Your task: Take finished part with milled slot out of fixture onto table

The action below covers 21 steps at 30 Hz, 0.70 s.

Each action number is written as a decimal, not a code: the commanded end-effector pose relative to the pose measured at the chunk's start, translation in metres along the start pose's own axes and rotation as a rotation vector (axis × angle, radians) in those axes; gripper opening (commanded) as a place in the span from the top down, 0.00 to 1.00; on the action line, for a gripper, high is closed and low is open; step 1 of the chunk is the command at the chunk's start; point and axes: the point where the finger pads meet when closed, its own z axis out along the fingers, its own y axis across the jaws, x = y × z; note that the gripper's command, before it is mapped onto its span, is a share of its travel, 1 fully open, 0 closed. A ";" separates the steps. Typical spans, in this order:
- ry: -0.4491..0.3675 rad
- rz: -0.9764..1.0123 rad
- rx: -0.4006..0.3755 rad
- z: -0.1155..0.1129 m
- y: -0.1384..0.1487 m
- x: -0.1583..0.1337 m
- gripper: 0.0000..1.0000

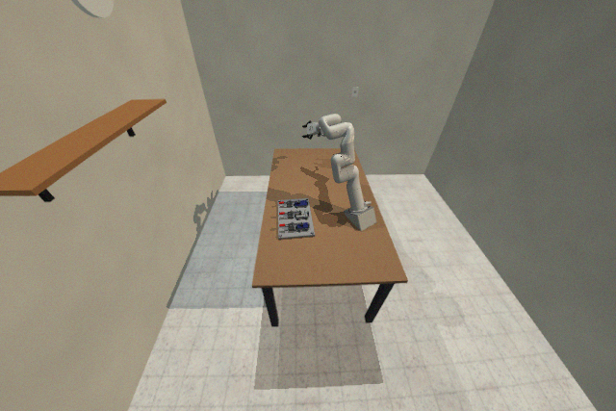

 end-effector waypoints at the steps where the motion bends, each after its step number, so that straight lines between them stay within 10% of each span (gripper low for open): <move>1: -0.001 -0.003 0.003 -0.001 -0.002 -0.002 0.00; 21: -0.001 -0.009 -0.004 -0.002 0.000 -0.003 0.00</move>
